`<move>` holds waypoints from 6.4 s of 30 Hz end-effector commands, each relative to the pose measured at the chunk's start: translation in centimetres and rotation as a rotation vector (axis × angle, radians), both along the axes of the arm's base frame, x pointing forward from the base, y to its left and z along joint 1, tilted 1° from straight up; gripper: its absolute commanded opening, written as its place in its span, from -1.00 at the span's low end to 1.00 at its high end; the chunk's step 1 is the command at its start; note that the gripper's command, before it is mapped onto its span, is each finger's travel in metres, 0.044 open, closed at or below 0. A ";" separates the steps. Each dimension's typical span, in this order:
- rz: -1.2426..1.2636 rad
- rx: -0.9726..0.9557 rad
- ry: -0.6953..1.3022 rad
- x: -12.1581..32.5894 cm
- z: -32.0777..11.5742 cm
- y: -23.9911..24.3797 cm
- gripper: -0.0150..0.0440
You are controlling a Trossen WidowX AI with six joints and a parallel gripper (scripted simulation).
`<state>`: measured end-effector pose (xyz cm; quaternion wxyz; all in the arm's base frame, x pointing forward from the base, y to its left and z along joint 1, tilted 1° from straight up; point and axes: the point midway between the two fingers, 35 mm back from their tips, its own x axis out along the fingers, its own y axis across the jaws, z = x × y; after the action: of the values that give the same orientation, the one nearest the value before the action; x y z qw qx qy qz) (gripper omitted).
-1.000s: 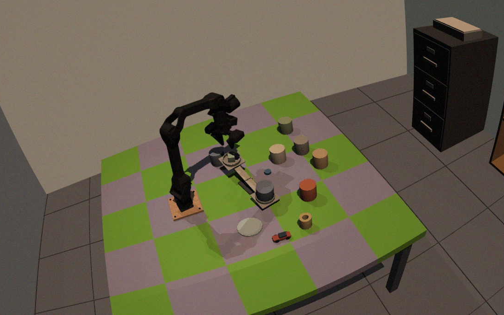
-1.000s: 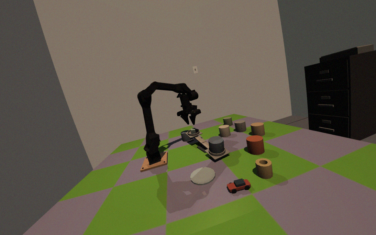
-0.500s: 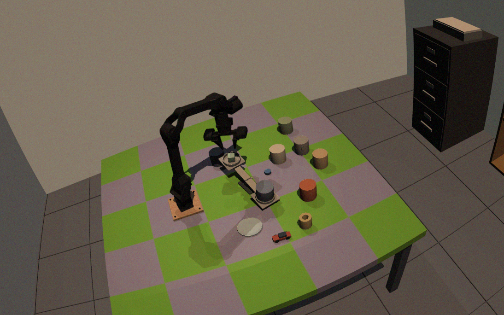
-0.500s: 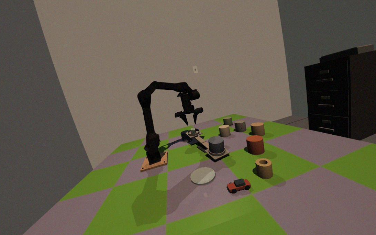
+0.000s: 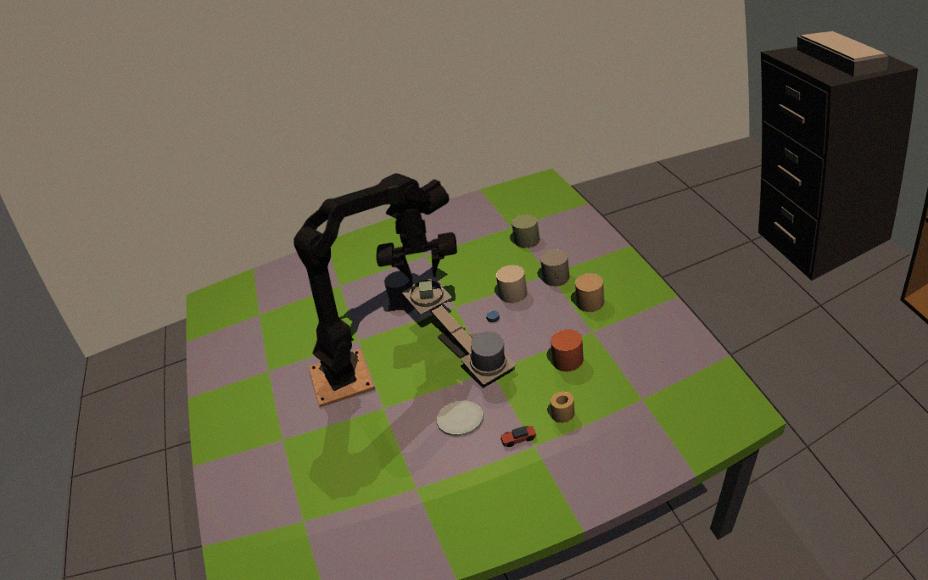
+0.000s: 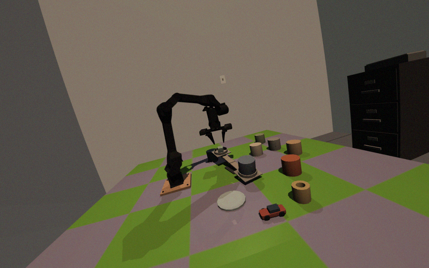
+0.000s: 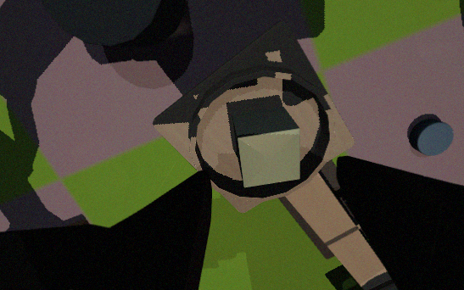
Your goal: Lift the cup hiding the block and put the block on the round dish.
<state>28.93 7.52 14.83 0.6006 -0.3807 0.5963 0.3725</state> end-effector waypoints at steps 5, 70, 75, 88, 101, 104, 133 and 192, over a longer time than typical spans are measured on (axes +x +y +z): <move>0.006 -0.003 -0.003 0.0 -1.1 -0.1 0.39; 0.009 -0.004 -0.006 0.3 4.9 -1.2 -0.49; 0.013 -0.006 -0.011 1.0 4.4 -3.2 -0.49; -0.026 -0.021 -0.008 1.7 2.9 -9.3 -0.49; -0.111 -0.009 0.005 1.0 1.4 -14.7 -0.49; -0.118 -0.006 0.005 0.7 1.1 -15.9 -0.49; -0.067 -0.019 0.000 -5.2 -2.3 -29.1 -0.49; 0.002 -0.037 0.003 -10.9 -9.7 -35.0 0.31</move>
<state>18.02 -27.51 5.04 0.5922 -0.3910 0.6037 0.3632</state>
